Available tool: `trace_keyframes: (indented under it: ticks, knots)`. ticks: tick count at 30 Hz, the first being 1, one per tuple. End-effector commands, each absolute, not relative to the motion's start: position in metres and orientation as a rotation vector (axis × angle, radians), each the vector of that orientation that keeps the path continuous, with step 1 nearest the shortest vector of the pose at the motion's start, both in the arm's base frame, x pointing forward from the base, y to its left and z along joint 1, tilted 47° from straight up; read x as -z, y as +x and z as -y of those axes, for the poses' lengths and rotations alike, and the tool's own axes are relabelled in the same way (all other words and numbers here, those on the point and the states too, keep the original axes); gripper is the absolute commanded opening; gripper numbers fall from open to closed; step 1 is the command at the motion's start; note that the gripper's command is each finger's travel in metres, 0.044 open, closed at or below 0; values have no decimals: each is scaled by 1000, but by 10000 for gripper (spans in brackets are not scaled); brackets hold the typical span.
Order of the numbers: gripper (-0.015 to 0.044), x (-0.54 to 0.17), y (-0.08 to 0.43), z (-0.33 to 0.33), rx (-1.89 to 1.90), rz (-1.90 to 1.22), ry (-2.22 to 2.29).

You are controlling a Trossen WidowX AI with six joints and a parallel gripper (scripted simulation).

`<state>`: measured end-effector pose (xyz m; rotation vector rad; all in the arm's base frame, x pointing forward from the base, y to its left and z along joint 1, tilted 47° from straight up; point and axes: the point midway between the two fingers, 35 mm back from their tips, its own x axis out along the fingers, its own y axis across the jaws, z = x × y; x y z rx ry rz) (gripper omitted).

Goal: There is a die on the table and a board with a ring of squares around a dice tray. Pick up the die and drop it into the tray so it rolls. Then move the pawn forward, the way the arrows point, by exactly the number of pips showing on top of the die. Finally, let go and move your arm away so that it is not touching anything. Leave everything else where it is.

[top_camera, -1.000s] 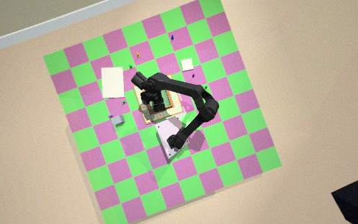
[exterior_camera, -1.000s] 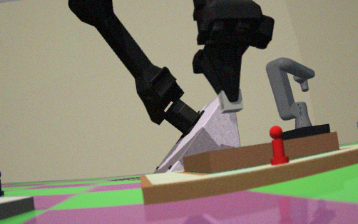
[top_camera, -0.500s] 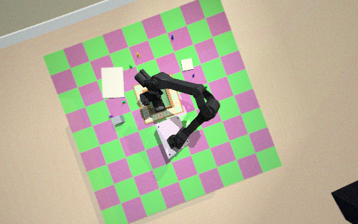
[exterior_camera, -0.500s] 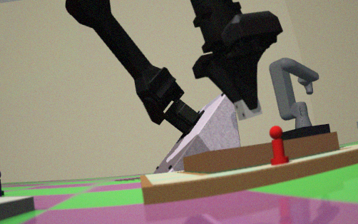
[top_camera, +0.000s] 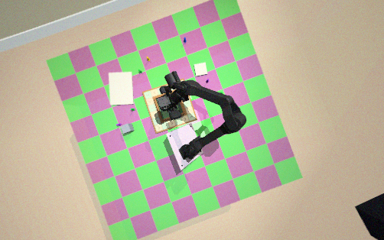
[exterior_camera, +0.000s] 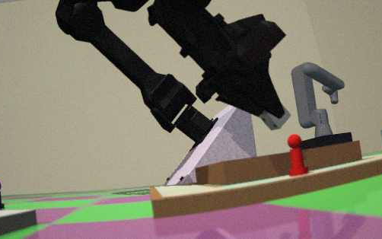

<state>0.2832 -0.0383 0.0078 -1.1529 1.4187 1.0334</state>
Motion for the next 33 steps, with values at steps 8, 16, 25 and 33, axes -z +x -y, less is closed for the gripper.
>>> trace_keyframes:
  ticks: [8,16,25,33]
  knots:
    - [0,-24,287,35,-1090,-1218,-1095]
    - [0,-56,292,27,-1090,-1217,-1095]
    - [0,-56,293,29,-1084,-1216,-1106]
    - [157,-56,293,29,-1084,-1216,-1106]
